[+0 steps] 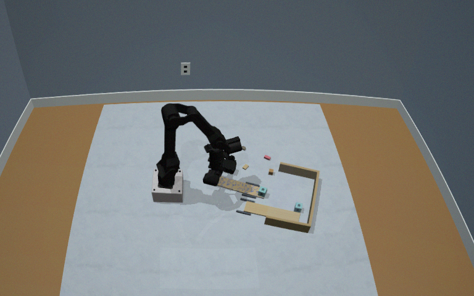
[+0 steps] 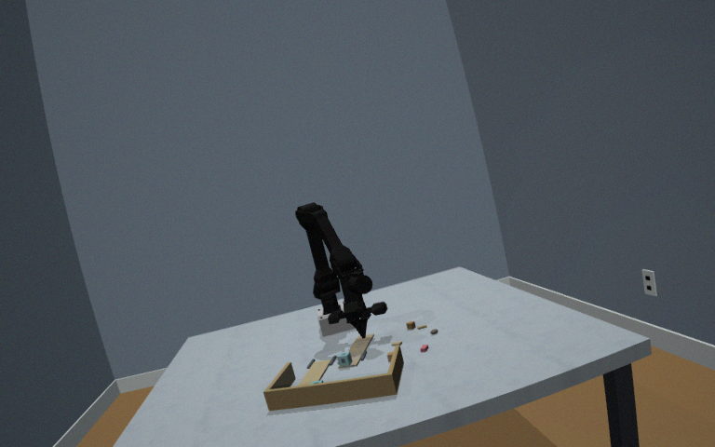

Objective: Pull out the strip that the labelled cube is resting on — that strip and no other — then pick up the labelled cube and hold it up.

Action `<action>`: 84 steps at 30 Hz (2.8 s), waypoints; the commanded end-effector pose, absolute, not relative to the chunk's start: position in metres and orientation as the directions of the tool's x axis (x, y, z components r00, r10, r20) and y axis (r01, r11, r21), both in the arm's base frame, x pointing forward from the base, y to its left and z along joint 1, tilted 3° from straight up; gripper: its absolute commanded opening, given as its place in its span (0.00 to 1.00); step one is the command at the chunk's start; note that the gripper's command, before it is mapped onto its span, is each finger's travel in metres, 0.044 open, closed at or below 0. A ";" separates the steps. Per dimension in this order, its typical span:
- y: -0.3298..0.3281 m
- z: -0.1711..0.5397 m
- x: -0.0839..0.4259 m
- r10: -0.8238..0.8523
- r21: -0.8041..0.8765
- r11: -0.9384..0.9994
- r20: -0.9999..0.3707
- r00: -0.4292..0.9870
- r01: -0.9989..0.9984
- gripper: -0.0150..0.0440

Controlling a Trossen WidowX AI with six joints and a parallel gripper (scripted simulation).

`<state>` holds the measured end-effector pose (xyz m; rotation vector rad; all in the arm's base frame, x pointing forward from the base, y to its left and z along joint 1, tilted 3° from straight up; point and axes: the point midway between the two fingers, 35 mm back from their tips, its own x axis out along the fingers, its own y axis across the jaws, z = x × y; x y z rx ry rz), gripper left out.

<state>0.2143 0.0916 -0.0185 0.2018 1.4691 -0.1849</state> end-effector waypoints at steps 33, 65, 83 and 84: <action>0.076 0.032 0.258 -0.011 0.012 0.947 -0.998 0.069 0.322 0.74; 0.037 0.060 0.380 -0.015 0.011 0.947 -0.997 0.080 0.322 1.00; 0.029 0.051 0.414 -0.016 0.011 0.947 -0.996 0.083 0.322 0.68; 0.028 0.050 0.414 -0.016 0.011 0.947 -0.996 0.083 0.322 0.68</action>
